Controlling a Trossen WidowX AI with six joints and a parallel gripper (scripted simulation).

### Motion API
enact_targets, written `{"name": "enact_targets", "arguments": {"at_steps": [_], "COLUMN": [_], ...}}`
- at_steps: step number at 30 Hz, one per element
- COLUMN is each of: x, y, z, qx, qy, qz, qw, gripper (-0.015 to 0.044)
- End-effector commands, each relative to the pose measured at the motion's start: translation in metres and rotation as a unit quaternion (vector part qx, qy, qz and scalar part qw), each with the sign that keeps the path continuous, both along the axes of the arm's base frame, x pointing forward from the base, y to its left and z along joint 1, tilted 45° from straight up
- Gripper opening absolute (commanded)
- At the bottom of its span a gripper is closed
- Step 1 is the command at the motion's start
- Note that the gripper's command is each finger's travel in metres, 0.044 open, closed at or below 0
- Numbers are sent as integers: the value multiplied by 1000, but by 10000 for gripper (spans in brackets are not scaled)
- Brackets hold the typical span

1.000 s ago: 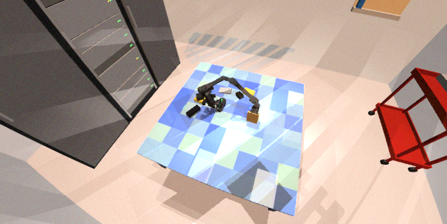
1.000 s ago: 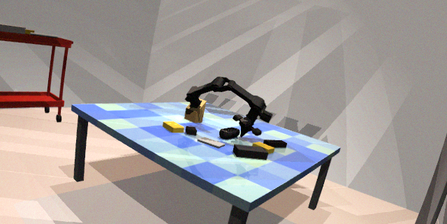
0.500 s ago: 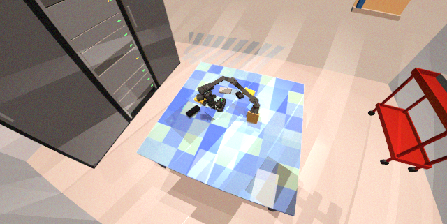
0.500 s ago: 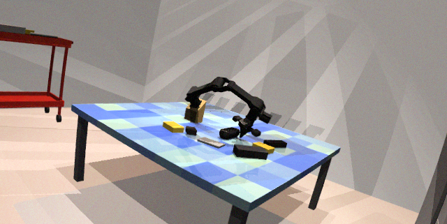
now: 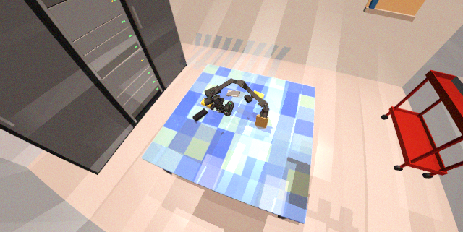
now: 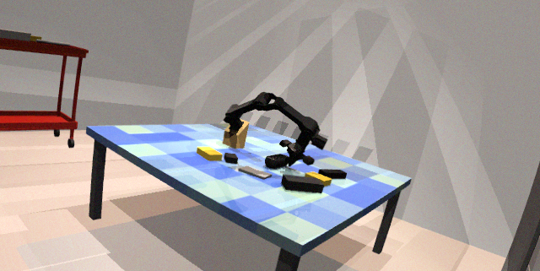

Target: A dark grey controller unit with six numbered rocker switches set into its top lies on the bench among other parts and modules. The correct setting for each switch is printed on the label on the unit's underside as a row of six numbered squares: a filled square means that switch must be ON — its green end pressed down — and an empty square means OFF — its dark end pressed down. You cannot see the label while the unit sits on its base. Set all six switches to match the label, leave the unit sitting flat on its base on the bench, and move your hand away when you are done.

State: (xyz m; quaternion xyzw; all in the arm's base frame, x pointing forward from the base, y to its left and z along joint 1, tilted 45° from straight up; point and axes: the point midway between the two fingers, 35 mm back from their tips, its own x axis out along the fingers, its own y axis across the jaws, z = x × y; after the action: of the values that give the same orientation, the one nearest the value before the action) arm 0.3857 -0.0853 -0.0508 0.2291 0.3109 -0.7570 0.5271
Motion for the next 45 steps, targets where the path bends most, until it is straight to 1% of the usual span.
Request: {"name": "enact_targets", "arguments": {"at_steps": [1,14,45], "x": [-3,-9,-45], "y": [0,0,2], "z": [0,0,1], "qx": [-1,-1,-1], "qy": [2,2,4], "qz": [2,2,2], "qw": [1000,1000,1000], "gripper": [0,0,0]}}
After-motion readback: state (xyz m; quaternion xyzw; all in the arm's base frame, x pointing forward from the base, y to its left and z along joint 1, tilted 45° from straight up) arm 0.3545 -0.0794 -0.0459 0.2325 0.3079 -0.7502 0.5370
